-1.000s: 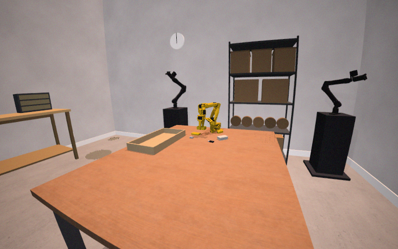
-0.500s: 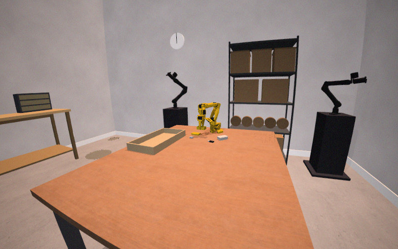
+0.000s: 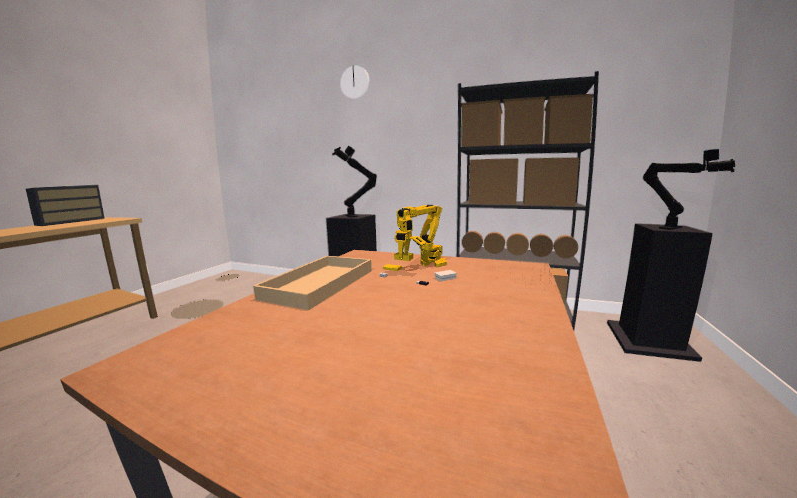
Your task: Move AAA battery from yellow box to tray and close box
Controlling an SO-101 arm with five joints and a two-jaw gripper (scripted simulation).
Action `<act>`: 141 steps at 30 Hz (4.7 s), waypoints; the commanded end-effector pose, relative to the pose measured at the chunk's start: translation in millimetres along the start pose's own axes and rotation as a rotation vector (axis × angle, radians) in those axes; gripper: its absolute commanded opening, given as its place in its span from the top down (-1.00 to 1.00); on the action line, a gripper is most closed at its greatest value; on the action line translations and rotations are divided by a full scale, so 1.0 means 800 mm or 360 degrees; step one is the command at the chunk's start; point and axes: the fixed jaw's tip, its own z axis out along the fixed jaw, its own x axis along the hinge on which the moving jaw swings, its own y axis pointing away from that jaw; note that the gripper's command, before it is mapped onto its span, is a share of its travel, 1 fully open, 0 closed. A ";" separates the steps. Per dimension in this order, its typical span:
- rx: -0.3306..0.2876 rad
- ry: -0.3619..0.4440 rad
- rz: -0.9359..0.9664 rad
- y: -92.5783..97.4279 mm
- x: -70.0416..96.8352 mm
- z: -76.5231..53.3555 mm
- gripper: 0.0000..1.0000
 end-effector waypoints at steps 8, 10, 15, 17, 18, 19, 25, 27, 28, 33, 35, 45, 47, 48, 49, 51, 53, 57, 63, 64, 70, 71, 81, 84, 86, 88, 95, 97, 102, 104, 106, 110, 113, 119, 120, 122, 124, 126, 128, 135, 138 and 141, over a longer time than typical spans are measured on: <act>0.0057 0.0025 0.0003 -0.004 0.000 -0.004 0.57; 0.0057 0.0025 0.0003 -0.004 0.000 -0.004 0.57; 0.0057 0.0025 0.0003 -0.004 0.000 -0.004 0.57; 0.0057 0.0025 0.0001 -0.004 0.000 -0.004 0.57; 0.0056 0.0025 -0.0001 -0.004 0.000 -0.004 0.57; 0.0056 0.0025 -0.0004 -0.004 0.000 -0.005 0.57; 0.0056 0.0026 -0.0063 -0.006 0.004 -0.005 0.57; 0.0056 0.0027 -0.0099 -0.007 0.006 -0.006 0.57; 0.0055 0.0027 -0.0121 -0.008 0.008 -0.006 0.57; 0.0055 0.0028 -0.0200 -0.010 0.012 -0.007 0.57; 0.0054 0.0029 -0.0263 -0.012 0.017 -0.008 0.57; 0.0050 0.0036 -0.0667 -0.023 0.044 -0.011 0.57; 0.0050 0.0037 -0.0712 -0.024 0.047 -0.011 0.57; 0.0050 0.0037 -0.0712 -0.024 0.047 -0.011 0.57; 0.0049 0.0038 -0.0756 -0.025 0.050 -0.011 0.57; 0.0048 0.0039 -0.0845 -0.027 0.056 -0.011 0.57; 0.0047 0.0041 -0.0931 -0.029 0.063 -0.011 0.57; 0.0045 0.0043 -0.1090 -0.032 0.074 -0.010 0.57; 0.0043 0.0046 -0.1278 -0.035 0.088 -0.009 0.57; 0.0043 0.0046 -0.1278 -0.035 0.088 -0.009 0.57; 0.0042 0.0048 -0.1375 -0.036 0.096 -0.008 0.57; 0.0042 0.0048 -0.1388 -0.036 0.097 -0.008 0.57; 0.0041 0.0048 -0.1426 -0.036 0.099 -0.007 0.57; 0.0041 0.0049 -0.1426 -0.036 0.099 -0.007 0.57; 0.0041 0.0049 -0.1426 -0.036 0.099 -0.007 0.57; 0.0041 0.0049 -0.1426 -0.036 0.099 -0.007 0.57; 0.0041 0.0049 -0.1426 -0.036 0.099 -0.007 0.57; 0.0041 0.0049 -0.1426 -0.036 0.099 -0.007 0.57; 0.0041 0.0048 -0.1426 -0.036 0.100 -0.008 0.57; 0.0041 0.0048 -0.1426 -0.036 0.101 -0.008 0.57; 0.0041 0.0048 -0.1426 -0.036 0.102 -0.010 0.57; 0.0041 0.0048 -0.1426 -0.036 0.105 -0.012 0.57; 0.0041 0.0048 -0.1426 -0.036 0.105 -0.013 0.57; 0.0041 0.0048 -0.1426 -0.036 0.105 -0.013 0.57; 0.0041 0.0048 -0.1426 -0.036 0.105 -0.013 0.57; 0.0041 0.0048 -0.1426 -0.036 0.105 -0.013 0.57; 0.0041 0.0048 -0.1426 -0.036 0.105 -0.013 0.57; 0.0041 0.0048 -0.1426 -0.036 0.105 -0.013 0.57; 0.0041 0.0048 -0.1426 -0.036 0.105 -0.013 0.57; 0.0041 0.0049 -0.1426 -0.036 0.105 -0.013 0.57; 0.0041 0.0049 -0.1426 -0.036 0.105 -0.013 0.57; 0.0042 0.0051 -0.1426 -0.036 0.106 -0.013 0.57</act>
